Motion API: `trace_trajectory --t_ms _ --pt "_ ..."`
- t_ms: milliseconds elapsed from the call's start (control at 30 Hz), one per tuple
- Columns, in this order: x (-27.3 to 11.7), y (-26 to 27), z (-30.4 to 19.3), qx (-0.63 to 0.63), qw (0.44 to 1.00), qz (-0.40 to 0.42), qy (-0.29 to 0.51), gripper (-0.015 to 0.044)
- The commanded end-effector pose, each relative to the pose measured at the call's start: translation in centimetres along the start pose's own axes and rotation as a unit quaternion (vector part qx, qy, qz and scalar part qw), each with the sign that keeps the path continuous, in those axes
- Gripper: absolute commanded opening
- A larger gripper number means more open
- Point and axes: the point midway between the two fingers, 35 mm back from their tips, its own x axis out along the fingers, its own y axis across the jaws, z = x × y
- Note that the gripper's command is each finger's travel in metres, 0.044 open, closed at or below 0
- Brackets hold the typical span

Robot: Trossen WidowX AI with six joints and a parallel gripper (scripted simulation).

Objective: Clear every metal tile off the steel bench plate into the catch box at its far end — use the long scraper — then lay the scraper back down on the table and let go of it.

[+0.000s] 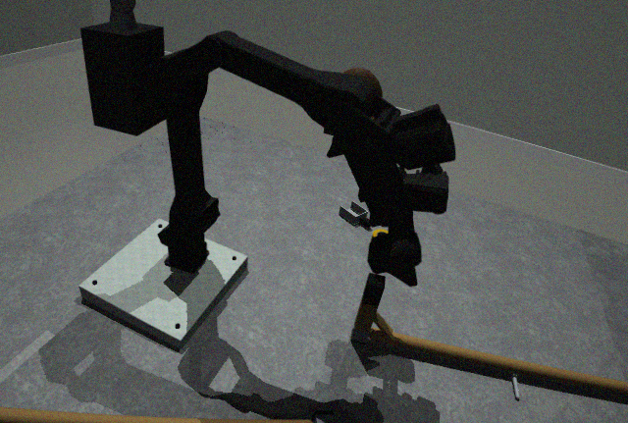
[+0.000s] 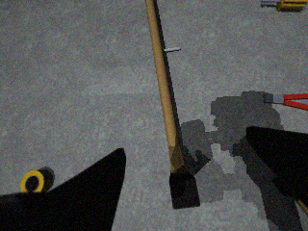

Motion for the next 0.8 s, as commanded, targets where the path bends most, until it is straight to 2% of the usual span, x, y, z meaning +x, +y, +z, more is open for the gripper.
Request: trace_trajectory --t_ms 0,767 --pt "-0.5 0.1 -1.0 0.001 1.0 0.002 -0.005 0.044" --pt "-2.8 0.5 -6.1 0.005 0.999 -0.007 -0.043 0.044"
